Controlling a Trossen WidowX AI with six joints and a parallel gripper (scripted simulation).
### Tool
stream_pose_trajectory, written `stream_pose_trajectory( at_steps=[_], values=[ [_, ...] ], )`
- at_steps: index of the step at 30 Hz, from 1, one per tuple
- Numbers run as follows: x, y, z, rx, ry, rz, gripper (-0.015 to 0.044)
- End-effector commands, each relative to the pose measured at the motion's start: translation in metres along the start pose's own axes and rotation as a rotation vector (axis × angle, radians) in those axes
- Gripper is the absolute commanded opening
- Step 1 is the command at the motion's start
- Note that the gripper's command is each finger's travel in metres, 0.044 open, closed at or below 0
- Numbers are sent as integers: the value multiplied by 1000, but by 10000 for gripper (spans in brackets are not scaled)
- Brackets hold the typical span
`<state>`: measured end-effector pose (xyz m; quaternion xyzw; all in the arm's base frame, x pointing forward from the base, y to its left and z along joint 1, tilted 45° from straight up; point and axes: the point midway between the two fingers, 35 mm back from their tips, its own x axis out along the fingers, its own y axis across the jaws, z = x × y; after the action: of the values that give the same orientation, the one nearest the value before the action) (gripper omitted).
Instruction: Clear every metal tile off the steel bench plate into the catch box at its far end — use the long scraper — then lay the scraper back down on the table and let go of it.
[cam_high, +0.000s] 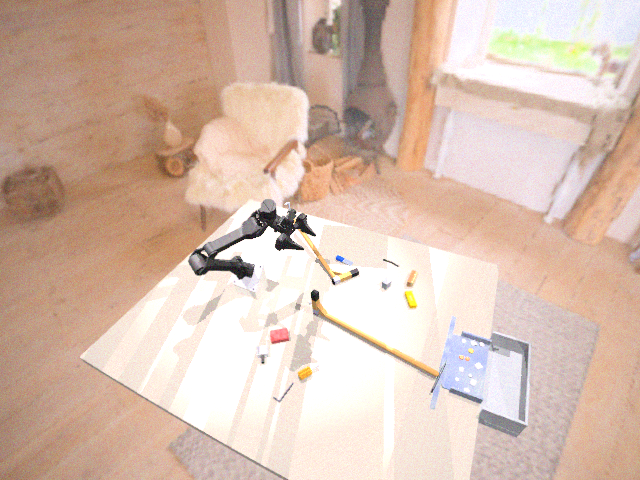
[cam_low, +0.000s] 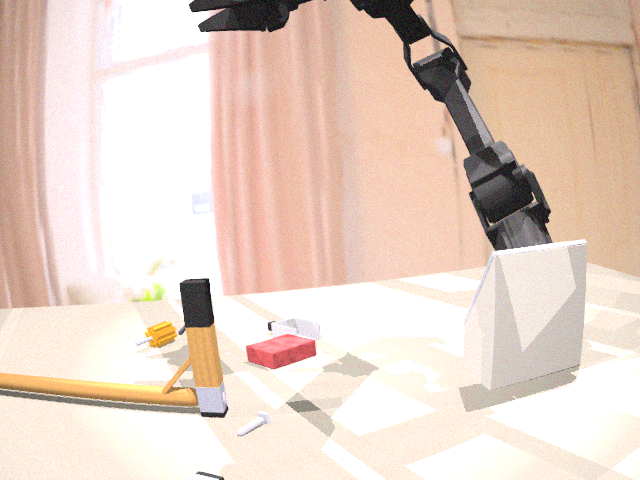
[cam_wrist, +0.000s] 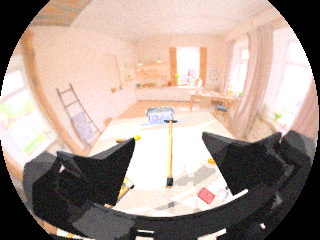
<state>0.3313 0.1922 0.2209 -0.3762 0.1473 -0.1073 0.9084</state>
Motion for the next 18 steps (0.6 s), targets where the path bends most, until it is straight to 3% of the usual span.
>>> stream_pose_trajectory(
  at_steps=[1, 18],
  values=[
    [14, 2, 2, 4, 31, -4, 440],
    [73, 3, 1, 13, 165, -34, 440]
  ],
)
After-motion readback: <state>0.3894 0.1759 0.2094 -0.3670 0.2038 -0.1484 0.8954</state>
